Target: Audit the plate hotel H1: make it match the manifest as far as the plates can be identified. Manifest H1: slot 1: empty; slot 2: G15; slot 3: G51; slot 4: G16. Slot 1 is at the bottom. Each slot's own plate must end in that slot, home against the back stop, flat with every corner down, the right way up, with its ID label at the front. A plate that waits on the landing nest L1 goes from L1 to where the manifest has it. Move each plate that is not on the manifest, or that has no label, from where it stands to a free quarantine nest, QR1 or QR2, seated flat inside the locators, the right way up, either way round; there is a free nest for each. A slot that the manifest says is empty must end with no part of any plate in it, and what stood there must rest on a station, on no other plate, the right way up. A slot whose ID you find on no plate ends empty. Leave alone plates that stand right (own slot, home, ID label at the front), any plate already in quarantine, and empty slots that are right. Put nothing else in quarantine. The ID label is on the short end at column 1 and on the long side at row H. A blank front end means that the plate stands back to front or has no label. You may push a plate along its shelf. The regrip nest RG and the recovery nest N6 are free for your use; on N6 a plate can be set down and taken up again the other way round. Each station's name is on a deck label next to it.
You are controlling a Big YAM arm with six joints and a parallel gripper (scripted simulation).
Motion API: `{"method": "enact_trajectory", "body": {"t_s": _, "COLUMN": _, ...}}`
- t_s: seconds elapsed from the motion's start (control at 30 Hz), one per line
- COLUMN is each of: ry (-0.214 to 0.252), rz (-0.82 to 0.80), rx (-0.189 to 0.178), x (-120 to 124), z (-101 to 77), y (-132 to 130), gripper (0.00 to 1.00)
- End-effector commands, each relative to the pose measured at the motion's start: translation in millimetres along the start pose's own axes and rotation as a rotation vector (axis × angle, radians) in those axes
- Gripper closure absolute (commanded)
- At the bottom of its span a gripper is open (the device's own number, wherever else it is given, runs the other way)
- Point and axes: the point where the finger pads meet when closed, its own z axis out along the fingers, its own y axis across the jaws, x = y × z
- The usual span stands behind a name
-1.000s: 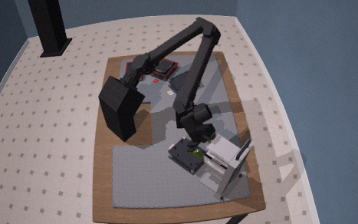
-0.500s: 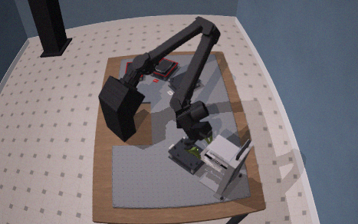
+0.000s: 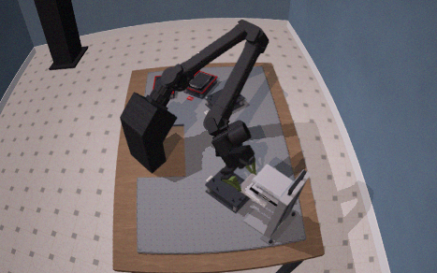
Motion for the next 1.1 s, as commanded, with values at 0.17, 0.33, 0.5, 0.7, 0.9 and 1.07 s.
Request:
{"method": "enact_trajectory", "body": {"t_s": 0.17, "ry": -0.038, "rz": -0.022, "rx": -0.007, "x": -7.8, "z": -14.7, "y": 1.7, "gripper": 0.14}}
{"method": "enact_trajectory", "body": {"t_s": 0.33, "ry": -0.038, "rz": -0.019, "rx": -0.005, "x": -2.5, "z": -19.5, "y": 0.2, "gripper": 0.14}}
{"method": "enact_trajectory", "body": {"t_s": 0.5, "ry": -0.031, "rz": -0.017, "rx": -0.005, "x": 2.6, "z": -20.9, "y": 1.6, "gripper": 0.14}}
{"method": "enact_trajectory", "body": {"t_s": 0.7, "ry": -0.036, "rz": -0.021, "rx": -0.005, "x": 6.6, "z": -27.5, "y": 0.8, "gripper": 0.14}}
{"method": "enact_trajectory", "body": {"t_s": 0.9, "ry": -0.036, "rz": -0.02, "rx": -0.005, "x": 12.6, "z": -33.0, "y": 0.9, "gripper": 0.14}}
{"method": "enact_trajectory", "body": {"t_s": 1.07, "ry": -0.037, "rz": -0.021, "rx": -0.006, "x": 15.0, "z": -36.0, "y": 1.2, "gripper": 0.14}}
